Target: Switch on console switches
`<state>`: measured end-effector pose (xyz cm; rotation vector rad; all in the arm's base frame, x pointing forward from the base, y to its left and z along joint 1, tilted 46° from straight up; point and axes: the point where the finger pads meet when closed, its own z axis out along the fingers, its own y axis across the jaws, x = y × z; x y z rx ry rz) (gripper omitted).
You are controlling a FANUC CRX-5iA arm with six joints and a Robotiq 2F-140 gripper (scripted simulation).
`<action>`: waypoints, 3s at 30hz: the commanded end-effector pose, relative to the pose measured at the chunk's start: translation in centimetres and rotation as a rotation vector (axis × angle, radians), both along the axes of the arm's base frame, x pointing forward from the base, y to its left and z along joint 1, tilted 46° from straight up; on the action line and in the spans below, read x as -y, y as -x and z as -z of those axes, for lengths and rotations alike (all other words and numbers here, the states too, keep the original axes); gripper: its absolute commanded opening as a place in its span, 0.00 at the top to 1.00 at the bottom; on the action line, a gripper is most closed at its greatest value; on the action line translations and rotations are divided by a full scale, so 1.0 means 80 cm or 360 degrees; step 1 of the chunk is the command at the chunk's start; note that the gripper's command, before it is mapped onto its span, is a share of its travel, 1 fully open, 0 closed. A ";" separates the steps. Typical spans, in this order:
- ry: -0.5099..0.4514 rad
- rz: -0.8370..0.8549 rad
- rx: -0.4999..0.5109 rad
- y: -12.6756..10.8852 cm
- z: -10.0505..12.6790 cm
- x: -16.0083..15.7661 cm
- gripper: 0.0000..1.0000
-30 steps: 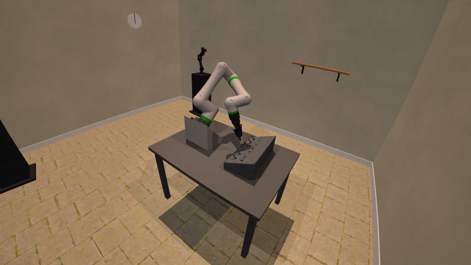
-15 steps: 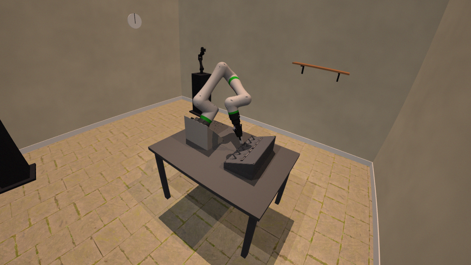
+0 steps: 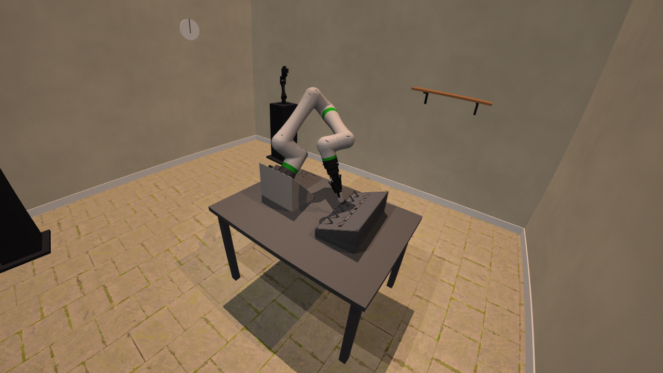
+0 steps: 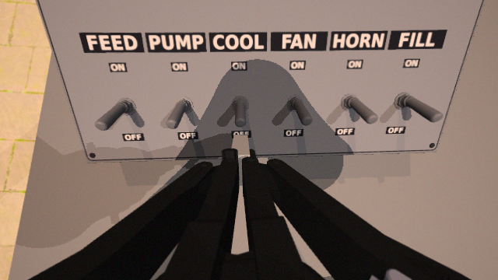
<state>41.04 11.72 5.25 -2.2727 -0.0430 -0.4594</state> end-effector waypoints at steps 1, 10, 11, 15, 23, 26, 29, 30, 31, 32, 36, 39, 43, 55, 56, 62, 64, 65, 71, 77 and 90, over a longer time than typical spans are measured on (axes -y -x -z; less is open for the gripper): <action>0.0000 0.0000 0.0000 -0.002 -0.001 0.001 1.00; 0.0000 0.0000 0.0000 -0.011 -0.004 0.002 1.00; 0.0000 0.0000 0.0000 -0.011 -0.004 0.002 1.00; 0.0000 0.0000 0.0000 -0.015 -0.005 0.002 1.00; 0.0000 0.0000 0.0000 -0.024 -0.009 0.003 1.00; 0.0000 0.0000 0.0000 -0.026 -0.010 0.004 1.00; 0.0000 0.0000 0.0000 -0.027 -0.010 0.004 1.00; 0.0000 0.0000 0.0000 -0.028 -0.010 0.004 1.00; 0.0000 0.0000 0.0000 -0.029 -0.011 0.004 1.00; 0.0000 0.0000 0.0000 -0.030 -0.011 0.004 1.00; 0.0000 0.0000 0.0000 -0.032 -0.012 0.004 1.00; 0.0000 0.0000 0.0000 -0.034 -0.012 0.004 1.00; 0.0000 0.0000 0.0000 -0.035 -0.013 0.005 1.00; 0.0000 0.0000 0.0000 -0.036 -0.013 0.005 1.00; 0.0000 0.0000 0.0000 -0.036 -0.013 0.005 1.00; 0.0000 0.0000 0.0000 -0.036 -0.013 0.005 1.00; 0.0000 0.0000 0.0000 -0.036 -0.013 0.005 1.00; 0.0000 0.0000 0.0000 -0.036 -0.013 0.005 1.00; 0.0000 0.0000 0.0000 -0.035 -0.013 0.005 1.00; 0.0000 0.0000 0.0000 -0.025 -0.009 0.003 1.00; 0.0000 0.0000 0.0000 -0.020 -0.013 0.009 1.00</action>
